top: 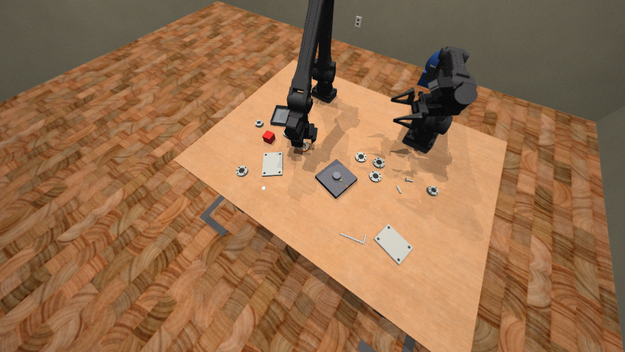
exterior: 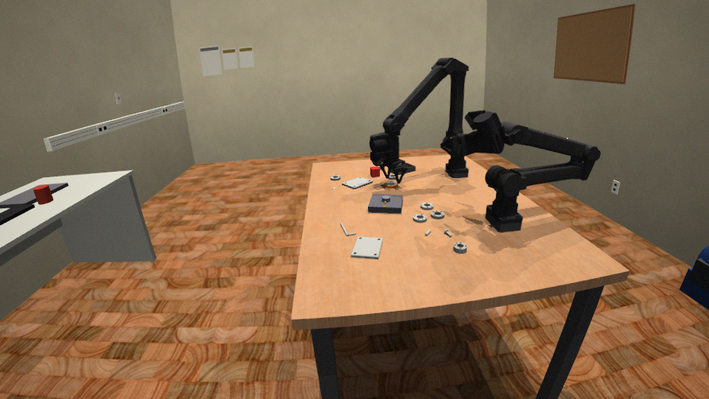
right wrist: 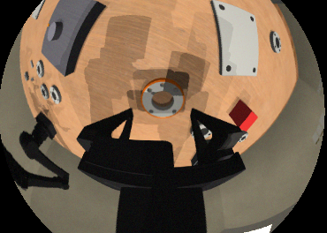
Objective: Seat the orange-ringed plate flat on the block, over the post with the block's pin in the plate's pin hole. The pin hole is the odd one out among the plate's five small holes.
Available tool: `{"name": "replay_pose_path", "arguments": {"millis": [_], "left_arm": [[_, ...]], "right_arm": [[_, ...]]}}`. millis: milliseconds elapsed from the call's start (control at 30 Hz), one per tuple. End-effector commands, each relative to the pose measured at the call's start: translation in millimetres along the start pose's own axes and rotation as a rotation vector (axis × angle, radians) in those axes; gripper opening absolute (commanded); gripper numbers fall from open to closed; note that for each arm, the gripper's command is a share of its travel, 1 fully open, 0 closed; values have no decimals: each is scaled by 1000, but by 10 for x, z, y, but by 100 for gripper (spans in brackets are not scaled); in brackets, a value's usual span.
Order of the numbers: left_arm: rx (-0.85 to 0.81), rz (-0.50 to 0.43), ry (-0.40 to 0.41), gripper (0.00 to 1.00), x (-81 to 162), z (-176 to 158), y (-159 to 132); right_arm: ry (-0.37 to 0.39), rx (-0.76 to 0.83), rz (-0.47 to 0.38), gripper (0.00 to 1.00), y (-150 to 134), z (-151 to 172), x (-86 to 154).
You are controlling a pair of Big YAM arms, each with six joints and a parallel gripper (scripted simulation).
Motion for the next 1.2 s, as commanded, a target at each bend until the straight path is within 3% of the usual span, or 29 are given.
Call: {"name": "replay_pose_path", "arguments": {"millis": [0,233,300,533,567,700,1167], "left_arm": [[-53,-19,-5,100,59,-82,259],[-53,-19,-5,100,59,-82,259],[-38,-12,-4,100,30,-40,143],[-38,-12,-4,100,30,-40,143],[-38,-12,-4,100,30,-40,143],[-38,-12,-4,100,30,-40,143],[-38,-12,-4,100,30,-40,143]], "right_arm": [[-6,16,-30,89,212,-30,70],[-8,20,-38,89,292,-31,-4],[-8,21,-38,89,312,-30,-43],[-3,21,-18,89,220,-8,-206],[-3,21,-18,81,220,-8,-206],[-9,31,-39,81,226,-15,-126],[-12,23,-51,61,183,-41,-82]]}}
Point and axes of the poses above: on each arm, the point where the finger pads meet when closed, its own x axis back along the fingers, its own z axis across the jaws, y = z × x, the point moved 5 cm from there along x, back along the fingers, and after that the axes turned 4 degrees about x, right-handed, at the moved point
